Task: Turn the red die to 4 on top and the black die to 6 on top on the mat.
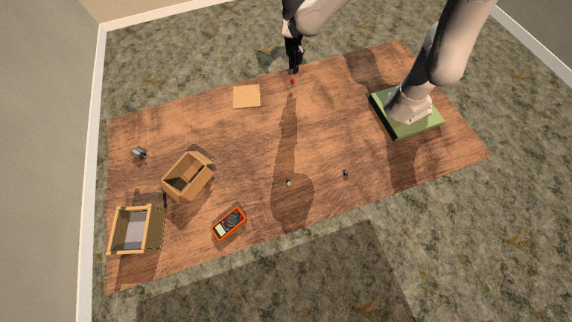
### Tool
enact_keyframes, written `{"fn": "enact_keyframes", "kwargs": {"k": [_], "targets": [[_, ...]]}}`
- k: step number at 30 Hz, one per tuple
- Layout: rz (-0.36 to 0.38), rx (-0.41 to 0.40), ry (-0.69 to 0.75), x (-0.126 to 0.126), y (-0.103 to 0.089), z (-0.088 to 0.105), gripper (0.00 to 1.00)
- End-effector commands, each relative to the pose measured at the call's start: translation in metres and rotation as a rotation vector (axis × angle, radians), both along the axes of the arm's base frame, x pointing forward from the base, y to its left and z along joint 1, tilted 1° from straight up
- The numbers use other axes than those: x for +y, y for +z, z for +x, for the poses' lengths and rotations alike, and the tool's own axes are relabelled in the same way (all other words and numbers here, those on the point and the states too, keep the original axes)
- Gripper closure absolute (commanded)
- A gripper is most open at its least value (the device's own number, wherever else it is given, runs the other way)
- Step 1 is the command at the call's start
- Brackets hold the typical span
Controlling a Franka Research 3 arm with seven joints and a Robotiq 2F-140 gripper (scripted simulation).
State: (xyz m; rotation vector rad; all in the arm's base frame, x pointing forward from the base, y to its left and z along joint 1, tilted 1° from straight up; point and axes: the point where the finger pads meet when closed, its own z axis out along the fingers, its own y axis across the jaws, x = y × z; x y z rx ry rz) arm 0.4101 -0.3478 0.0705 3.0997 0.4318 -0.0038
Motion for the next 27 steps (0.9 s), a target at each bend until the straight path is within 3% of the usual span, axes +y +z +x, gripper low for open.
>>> {"fn": "enact_keyframes", "kwargs": {"k": [1,27], "targets": [[0.002,-0.002,0.014,0.0006,-0.0008,0.0007,0.73],[0.002,-0.002,0.015,0.0004,-0.0076,0.0007,0.73]]}}
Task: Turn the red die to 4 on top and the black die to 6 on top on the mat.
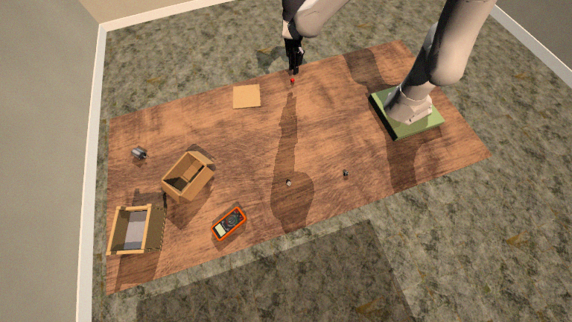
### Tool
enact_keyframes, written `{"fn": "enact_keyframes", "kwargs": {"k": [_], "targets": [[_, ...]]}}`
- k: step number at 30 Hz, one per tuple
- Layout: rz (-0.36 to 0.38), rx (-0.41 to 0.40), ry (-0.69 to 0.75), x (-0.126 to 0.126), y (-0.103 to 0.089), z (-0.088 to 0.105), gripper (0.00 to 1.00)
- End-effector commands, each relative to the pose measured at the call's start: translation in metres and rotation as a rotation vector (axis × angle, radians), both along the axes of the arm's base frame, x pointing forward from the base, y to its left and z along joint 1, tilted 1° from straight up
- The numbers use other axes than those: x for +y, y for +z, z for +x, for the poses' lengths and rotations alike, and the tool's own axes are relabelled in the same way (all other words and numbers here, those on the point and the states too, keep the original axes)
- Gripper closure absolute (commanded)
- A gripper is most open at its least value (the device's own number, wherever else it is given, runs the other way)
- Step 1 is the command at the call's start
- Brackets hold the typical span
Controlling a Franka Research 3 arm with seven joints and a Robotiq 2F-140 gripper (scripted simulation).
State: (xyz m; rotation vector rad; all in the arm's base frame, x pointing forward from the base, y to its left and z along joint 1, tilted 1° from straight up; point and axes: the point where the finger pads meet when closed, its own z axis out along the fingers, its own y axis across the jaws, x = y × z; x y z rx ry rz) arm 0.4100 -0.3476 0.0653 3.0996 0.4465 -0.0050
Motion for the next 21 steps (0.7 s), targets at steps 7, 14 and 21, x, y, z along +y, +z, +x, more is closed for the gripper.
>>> {"fn": "enact_keyframes", "kwargs": {"k": [7,14,21], "targets": [[0.0,-0.003,0.006,0.0,-0.01,0.001,0.73],[0.0,-0.003,0.006,0.0,-0.021,0.001,0.73],[0.0,-0.003,0.006,-0.001,-0.029,0.001,0.73]]}}
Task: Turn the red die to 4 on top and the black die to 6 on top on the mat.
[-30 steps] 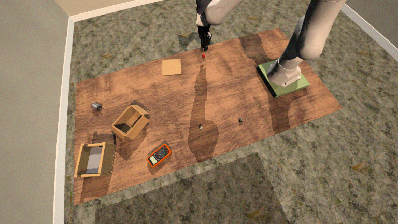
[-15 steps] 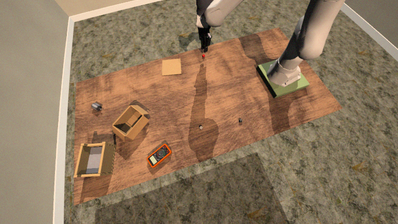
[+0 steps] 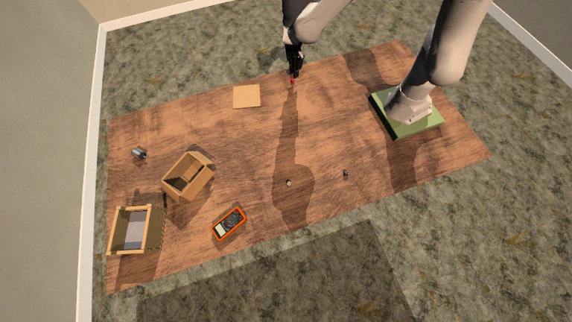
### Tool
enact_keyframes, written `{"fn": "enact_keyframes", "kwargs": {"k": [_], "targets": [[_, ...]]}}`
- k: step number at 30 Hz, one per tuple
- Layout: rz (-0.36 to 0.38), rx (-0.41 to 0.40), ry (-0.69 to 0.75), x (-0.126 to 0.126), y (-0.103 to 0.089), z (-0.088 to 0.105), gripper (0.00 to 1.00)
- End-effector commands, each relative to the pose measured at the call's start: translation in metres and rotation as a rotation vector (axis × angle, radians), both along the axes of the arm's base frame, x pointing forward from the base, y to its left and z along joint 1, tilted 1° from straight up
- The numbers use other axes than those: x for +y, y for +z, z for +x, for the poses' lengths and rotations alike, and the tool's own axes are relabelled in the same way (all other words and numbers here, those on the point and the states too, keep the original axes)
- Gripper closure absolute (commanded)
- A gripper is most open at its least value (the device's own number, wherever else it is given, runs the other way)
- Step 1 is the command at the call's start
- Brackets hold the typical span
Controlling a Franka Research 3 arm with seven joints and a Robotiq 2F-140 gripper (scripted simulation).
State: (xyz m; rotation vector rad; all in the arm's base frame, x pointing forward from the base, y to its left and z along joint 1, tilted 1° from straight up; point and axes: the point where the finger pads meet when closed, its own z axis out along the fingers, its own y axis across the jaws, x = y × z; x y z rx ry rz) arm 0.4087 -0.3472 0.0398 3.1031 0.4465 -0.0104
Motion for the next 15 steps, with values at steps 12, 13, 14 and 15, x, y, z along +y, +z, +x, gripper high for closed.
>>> {"fn": "enact_keyframes", "kwargs": {"k": [12,13,14,15], "targets": [[-0.003,-0.007,0.006,-0.001,-0.018,0.002,0.73],[-0.003,-0.007,0.006,-0.001,-0.018,0.002,0.73],[-0.003,-0.007,0.006,-0.001,-0.018,0.002,0.73],[-0.003,-0.007,0.006,-0.001,-0.019,0.002,0.73]]}}
